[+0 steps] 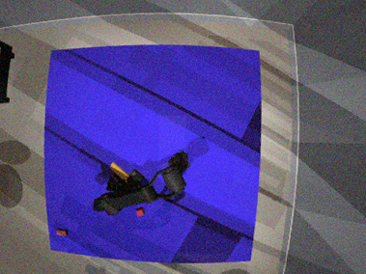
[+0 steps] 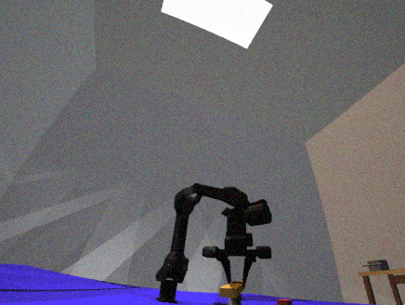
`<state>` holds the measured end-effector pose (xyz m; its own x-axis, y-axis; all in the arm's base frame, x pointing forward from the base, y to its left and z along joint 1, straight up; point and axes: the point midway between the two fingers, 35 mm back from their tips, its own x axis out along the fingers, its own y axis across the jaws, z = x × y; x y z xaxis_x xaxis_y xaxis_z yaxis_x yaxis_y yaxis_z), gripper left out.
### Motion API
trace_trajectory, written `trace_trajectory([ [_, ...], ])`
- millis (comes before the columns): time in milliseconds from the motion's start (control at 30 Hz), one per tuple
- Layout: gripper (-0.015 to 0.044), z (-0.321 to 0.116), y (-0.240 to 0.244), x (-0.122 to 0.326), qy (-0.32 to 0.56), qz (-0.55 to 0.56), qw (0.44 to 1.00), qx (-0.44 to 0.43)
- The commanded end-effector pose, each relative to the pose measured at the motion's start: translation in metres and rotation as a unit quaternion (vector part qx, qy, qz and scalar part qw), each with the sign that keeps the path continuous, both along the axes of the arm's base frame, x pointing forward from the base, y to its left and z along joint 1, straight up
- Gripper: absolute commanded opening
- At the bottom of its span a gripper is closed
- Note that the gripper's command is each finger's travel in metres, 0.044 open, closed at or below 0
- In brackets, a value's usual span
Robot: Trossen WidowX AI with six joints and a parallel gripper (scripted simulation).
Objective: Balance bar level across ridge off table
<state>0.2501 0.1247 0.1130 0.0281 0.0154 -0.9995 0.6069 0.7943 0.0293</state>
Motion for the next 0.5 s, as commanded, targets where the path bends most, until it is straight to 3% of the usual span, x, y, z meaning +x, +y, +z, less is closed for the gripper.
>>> trace_trajectory([
  [0, 0.0, -0.0021, -0.0005, -0.0005, 0.002, 0.0, 1.0, -0.001],
  [467, 0.0, -0.0033, -0.0005, -0.0005, 0.002, 0.0, 1.0, -0.001],
])
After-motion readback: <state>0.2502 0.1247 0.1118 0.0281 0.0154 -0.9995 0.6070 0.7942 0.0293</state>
